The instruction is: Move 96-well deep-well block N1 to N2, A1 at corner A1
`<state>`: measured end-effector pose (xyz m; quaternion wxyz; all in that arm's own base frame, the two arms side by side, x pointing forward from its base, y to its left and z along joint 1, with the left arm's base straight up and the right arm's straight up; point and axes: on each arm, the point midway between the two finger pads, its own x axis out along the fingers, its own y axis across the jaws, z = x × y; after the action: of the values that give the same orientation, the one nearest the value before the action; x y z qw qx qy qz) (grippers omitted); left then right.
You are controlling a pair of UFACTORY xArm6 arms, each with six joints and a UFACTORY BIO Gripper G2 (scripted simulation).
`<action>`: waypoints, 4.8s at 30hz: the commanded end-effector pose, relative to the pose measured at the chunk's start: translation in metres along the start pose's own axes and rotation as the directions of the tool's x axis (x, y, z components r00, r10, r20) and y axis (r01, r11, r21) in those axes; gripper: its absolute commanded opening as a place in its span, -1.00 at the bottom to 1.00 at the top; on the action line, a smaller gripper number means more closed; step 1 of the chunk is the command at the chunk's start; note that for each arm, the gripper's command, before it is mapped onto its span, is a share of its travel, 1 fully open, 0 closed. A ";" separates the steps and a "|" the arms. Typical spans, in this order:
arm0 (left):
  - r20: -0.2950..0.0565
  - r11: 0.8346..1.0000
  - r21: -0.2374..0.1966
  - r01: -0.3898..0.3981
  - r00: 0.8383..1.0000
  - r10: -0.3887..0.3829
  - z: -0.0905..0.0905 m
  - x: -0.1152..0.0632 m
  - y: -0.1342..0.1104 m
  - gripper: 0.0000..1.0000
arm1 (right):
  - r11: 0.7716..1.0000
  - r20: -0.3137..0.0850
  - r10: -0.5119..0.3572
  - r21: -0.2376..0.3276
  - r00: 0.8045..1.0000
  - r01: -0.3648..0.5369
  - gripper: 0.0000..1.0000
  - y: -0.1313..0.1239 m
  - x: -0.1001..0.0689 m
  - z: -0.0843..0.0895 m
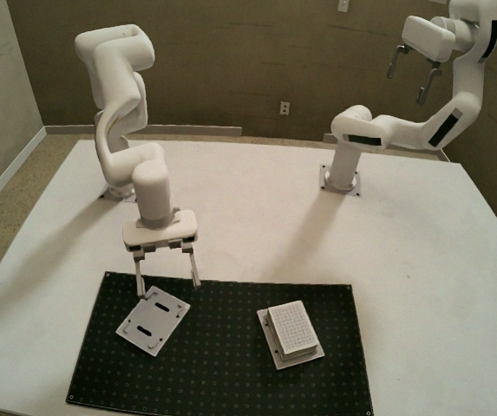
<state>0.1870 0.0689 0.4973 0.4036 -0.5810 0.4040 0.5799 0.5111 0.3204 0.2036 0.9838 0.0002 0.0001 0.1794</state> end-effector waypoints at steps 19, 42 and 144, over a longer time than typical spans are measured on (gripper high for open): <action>0.000 1.000 0.000 0.001 1.000 -0.001 0.000 0.000 0.000 1.00 | 1.000 0.004 -0.001 0.001 1.000 0.001 -0.25 0.078 0.026 -0.022; 0.000 1.000 0.000 0.001 1.000 -0.001 0.000 0.000 0.000 1.00 | 1.000 0.004 -0.001 0.002 1.000 0.001 -0.25 0.174 0.056 -0.052; 0.000 1.000 0.000 0.001 1.000 -0.001 0.000 0.000 0.000 1.00 | 1.000 0.005 -0.001 0.003 1.000 0.001 -0.25 0.259 0.083 -0.147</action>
<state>0.1870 0.0689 0.4973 0.4036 -0.5810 0.4040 0.5799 0.4963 0.5910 0.0550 0.9838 0.0001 -0.0001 0.1791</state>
